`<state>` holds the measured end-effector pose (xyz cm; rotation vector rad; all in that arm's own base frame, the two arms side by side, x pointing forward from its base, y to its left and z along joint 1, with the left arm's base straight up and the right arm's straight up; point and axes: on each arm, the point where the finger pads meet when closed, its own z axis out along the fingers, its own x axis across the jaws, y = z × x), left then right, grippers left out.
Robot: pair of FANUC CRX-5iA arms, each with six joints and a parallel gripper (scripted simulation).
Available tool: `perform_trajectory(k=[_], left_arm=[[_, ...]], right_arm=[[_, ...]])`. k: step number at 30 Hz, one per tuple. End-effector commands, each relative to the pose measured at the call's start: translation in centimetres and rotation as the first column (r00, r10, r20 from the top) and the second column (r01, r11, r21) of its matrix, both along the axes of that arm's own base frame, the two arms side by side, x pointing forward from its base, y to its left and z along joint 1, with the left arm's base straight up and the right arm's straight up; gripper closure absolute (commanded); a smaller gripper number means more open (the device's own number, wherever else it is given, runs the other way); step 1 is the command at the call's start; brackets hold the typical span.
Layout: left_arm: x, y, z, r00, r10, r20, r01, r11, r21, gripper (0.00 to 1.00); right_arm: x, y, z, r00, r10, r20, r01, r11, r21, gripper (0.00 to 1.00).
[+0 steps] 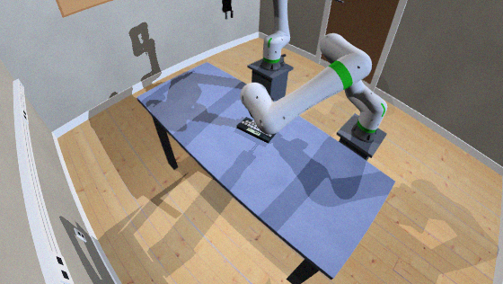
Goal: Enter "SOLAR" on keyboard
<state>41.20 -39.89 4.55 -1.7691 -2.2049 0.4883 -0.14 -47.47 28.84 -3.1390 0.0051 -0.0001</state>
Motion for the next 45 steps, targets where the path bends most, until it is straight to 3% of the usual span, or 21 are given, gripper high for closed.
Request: perform_trajectory(k=[1,45], left_arm=[[0.05,-0.03,0.03,1.000,0.000,0.002,0.000,1.000,-0.002,1.00],[0.05,-0.03,-0.81,1.000,0.000,0.002,0.000,1.000,-0.002,1.00]], right_arm=[[-0.02,-0.03,0.13,1.000,0.000,0.000,0.000,1.000,-0.003,0.00],[-0.02,-0.03,0.13,1.000,0.000,0.000,0.000,1.000,-0.003,0.00]])
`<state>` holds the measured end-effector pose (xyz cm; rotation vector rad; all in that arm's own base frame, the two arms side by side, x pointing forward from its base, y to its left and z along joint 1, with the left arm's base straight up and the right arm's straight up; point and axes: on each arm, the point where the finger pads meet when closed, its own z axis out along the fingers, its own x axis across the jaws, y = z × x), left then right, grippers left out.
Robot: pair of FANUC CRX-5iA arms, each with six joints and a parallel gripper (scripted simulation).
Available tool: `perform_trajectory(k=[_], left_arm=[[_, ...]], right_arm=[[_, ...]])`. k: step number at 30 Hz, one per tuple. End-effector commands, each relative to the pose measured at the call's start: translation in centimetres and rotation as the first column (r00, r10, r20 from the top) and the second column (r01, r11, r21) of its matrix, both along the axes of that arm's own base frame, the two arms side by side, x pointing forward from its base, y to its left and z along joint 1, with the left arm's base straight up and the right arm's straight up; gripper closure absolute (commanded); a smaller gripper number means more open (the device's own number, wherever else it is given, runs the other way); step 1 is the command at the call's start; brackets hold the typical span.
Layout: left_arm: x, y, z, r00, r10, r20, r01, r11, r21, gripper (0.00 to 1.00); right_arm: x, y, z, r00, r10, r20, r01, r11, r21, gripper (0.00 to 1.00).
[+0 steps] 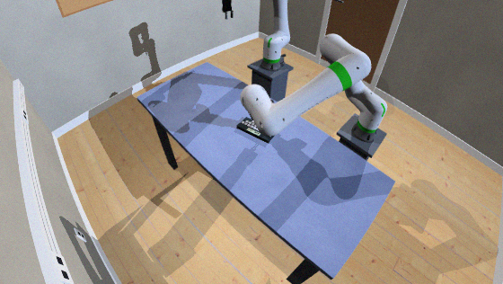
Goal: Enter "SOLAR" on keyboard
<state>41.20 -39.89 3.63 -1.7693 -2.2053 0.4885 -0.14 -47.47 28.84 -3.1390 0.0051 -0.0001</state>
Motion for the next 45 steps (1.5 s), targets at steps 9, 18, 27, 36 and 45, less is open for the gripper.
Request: perform_trajectory(k=[9,18,27,36,45], left_arm=[[0.1,0.0,0.0,1.000,0.000,0.002,0.000,1.000,-0.002,1.00],[0.1,0.0,0.9,1.000,0.000,0.002,0.000,1.000,-0.002,1.00],[0.3,-0.5,1.1,1.000,0.000,0.002,0.000,1.000,-0.002,1.00],[1.8,-3.2,1.1,1.000,0.000,0.002,0.000,1.000,-0.002,1.00],[3.2,-5.9,1.1,1.000,0.000,0.002,0.000,1.000,-0.002,1.00]], right_arm=[[0.0,0.0,0.1,1.000,0.000,0.000,0.000,1.000,-0.003,0.00],[0.0,0.0,0.1,1.000,0.000,0.000,0.000,1.000,-0.003,0.00],[0.0,0.0,0.1,1.000,0.000,0.000,0.000,1.000,-0.003,0.00],[0.0,0.0,0.1,1.000,0.000,0.000,0.000,1.000,-0.003,0.00],[0.0,0.0,0.1,1.000,0.000,0.000,0.000,1.000,-0.003,0.00]])
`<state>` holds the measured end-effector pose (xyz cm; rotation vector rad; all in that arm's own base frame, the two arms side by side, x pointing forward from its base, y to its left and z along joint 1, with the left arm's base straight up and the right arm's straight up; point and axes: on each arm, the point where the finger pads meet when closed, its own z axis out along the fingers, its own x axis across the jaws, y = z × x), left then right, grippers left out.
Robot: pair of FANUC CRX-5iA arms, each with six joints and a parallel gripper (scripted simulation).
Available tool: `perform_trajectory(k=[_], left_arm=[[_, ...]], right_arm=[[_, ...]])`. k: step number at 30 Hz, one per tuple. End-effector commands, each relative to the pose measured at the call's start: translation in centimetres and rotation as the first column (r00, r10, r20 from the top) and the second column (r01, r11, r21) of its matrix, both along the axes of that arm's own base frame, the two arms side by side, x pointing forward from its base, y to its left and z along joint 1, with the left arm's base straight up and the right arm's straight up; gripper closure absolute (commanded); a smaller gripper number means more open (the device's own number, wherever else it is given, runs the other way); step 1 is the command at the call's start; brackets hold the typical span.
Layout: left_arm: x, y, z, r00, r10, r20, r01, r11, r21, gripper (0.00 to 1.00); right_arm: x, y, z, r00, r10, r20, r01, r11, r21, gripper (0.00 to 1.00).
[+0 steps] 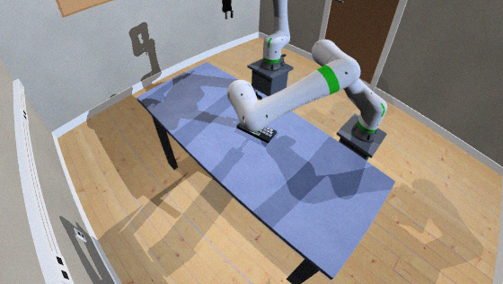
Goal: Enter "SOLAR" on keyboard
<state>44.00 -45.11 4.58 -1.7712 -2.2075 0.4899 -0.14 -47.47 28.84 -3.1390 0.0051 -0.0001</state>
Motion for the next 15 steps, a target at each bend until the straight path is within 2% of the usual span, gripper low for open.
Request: perform_trajectory(k=[1,15], left_arm=[[0.48,-0.77,0.15,1.000,0.000,0.000,0.000,1.000,0.000,1.00],[0.49,-0.80,-0.33,1.000,0.000,0.000,0.000,1.000,0.000,1.00]], right_arm=[[-0.02,-0.03,0.13,1.000,0.000,0.000,0.000,1.000,-0.003,0.00],[-0.02,-0.03,0.13,1.000,0.000,0.000,0.000,1.000,-0.003,0.00]])
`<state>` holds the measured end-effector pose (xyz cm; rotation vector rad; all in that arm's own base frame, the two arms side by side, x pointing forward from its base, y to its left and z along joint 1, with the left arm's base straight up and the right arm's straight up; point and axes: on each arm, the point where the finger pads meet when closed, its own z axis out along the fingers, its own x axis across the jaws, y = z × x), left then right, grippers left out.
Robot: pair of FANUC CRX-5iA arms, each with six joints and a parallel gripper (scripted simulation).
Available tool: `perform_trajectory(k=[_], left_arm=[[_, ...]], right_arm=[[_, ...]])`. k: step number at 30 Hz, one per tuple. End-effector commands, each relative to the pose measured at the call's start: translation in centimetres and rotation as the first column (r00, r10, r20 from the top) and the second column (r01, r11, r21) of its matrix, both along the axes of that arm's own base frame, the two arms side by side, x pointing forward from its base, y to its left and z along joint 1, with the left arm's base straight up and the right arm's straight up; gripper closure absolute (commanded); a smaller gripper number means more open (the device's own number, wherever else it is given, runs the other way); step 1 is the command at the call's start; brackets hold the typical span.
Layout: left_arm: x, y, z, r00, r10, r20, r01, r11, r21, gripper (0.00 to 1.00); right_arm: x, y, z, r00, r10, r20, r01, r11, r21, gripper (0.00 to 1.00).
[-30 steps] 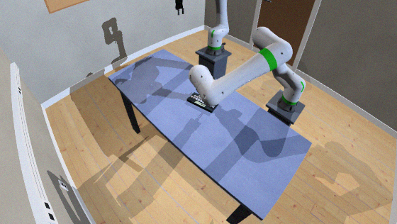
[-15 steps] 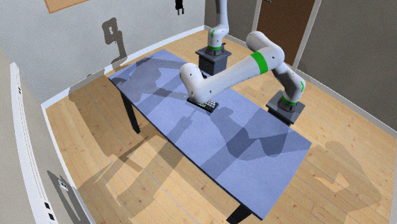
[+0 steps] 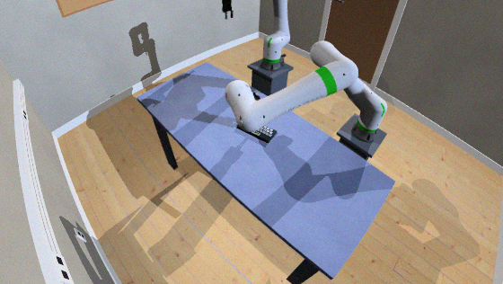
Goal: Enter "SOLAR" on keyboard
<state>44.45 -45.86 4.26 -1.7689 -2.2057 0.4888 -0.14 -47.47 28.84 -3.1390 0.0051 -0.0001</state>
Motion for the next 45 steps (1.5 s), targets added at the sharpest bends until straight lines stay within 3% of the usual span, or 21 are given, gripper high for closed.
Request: perform_trajectory(k=[1,45], left_arm=[[0.03,-0.05,-0.07,1.000,0.000,0.002,0.000,1.000,-0.002,1.00],[0.04,-0.05,-0.57,1.000,0.000,0.002,0.000,1.000,-0.002,1.00]], right_arm=[[-0.02,-0.03,0.13,1.000,0.000,0.000,0.000,1.000,-0.003,0.00],[-0.02,-0.03,0.13,1.000,0.000,0.000,0.000,1.000,-0.003,0.00]])
